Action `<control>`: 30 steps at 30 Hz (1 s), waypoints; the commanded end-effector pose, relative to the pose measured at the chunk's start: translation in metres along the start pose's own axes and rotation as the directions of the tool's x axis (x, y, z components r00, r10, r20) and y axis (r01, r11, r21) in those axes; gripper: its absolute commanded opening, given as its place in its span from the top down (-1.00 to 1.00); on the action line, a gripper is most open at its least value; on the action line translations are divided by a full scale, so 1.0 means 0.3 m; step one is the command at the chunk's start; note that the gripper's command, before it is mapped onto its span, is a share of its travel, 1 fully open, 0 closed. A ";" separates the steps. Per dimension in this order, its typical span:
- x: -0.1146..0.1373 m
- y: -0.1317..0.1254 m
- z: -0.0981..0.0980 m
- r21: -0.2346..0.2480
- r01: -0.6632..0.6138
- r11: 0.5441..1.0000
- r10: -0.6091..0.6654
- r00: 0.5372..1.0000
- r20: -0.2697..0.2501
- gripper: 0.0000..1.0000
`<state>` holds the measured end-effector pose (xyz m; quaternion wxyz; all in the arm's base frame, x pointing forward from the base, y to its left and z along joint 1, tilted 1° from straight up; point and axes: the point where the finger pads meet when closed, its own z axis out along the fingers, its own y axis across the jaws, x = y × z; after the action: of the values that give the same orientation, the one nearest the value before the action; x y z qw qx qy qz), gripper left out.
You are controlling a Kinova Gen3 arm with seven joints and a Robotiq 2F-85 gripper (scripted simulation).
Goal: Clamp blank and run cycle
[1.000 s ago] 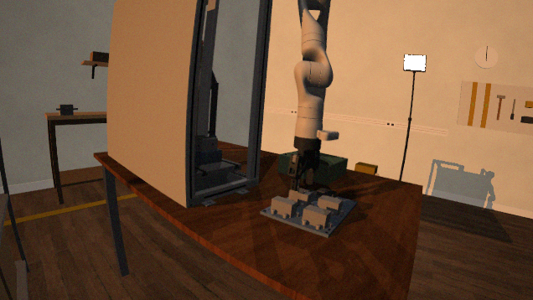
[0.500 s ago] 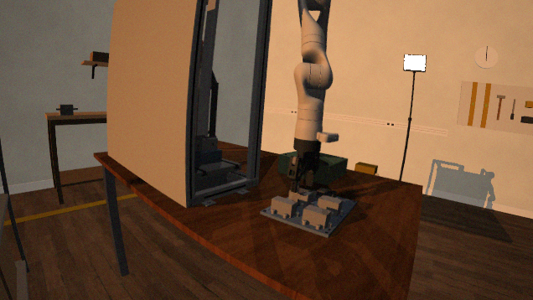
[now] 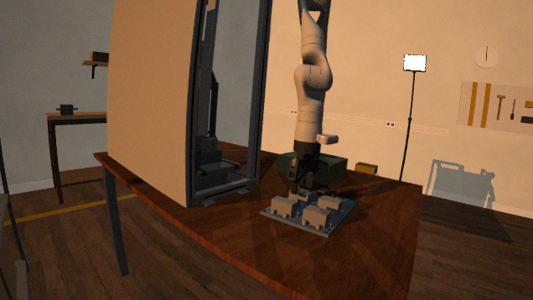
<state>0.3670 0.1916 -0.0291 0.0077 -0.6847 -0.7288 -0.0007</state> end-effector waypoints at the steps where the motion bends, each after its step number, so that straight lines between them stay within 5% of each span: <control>1: 0.001 0.002 -0.002 -0.002 0.000 1.000 0.000 1.000 -0.001 -1.00; 4: 0.001 0.002 -0.002 -0.002 0.000 1.000 0.000 1.000 -0.001 -1.00; 5: 0.001 0.002 -0.002 -0.002 0.000 1.000 0.000 1.000 -0.001 0.80; 30: 0.001 0.002 -0.008 -0.001 0.000 1.000 0.000 1.000 0.000 0.80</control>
<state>0.3669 0.1915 -0.0274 0.0077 -0.6847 -0.7288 -0.0005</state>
